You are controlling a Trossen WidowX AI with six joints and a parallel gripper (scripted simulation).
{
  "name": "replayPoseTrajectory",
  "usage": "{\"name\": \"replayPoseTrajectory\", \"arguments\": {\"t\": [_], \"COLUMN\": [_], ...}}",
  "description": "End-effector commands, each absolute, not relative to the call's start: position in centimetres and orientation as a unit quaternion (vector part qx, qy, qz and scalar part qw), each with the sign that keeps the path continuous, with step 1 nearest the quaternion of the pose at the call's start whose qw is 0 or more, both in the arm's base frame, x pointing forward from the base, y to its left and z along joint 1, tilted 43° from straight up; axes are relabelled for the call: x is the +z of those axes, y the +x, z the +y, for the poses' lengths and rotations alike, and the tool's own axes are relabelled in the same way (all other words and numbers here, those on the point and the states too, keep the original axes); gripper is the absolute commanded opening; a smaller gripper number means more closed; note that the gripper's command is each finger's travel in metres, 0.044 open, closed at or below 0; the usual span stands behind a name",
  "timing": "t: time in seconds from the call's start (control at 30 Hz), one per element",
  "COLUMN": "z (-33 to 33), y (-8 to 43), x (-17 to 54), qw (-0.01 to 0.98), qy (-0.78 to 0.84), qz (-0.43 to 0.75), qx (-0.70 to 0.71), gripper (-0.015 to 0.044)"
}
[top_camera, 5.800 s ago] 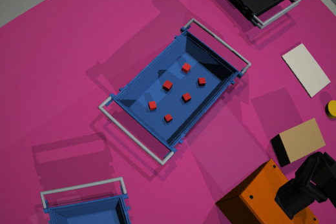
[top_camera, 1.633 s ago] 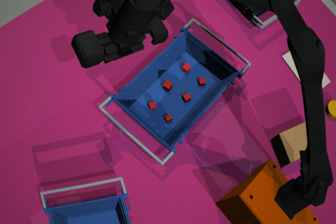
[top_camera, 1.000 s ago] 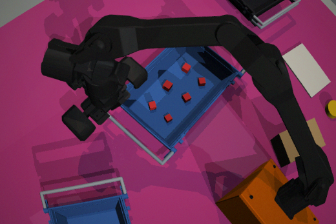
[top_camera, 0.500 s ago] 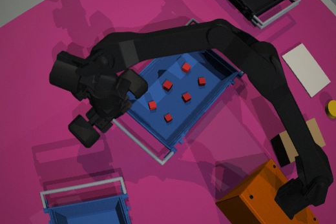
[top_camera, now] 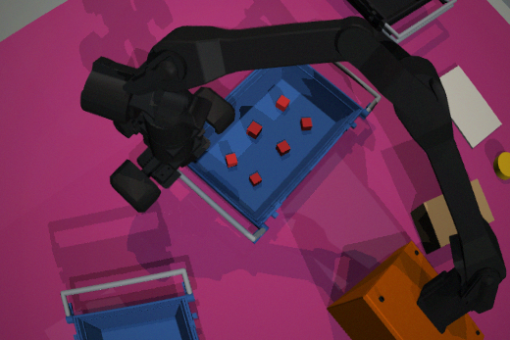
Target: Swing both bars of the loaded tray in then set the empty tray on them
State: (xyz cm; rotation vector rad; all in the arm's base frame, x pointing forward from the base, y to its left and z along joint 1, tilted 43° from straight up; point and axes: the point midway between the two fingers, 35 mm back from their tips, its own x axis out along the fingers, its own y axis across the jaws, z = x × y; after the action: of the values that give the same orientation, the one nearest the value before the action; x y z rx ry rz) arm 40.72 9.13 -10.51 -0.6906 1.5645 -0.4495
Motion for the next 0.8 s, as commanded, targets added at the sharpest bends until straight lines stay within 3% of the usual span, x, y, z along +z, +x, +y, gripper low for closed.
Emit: {"name": "replayPoseTrajectory", "arguments": {"t": [0.0,0.43,0.77], "z": [7.7,3.4,6.6], "y": [41.3,41.9,41.9], "x": [-9.3,-8.2,-5.5], "qw": [0.635,0.634,0.634], "qy": [-0.303,-0.304,-0.303], "qz": [0.68,0.68,0.68], "qx": [-0.207,-0.208,-0.207], "gripper": [0.0082,0.0082,0.0082]}}
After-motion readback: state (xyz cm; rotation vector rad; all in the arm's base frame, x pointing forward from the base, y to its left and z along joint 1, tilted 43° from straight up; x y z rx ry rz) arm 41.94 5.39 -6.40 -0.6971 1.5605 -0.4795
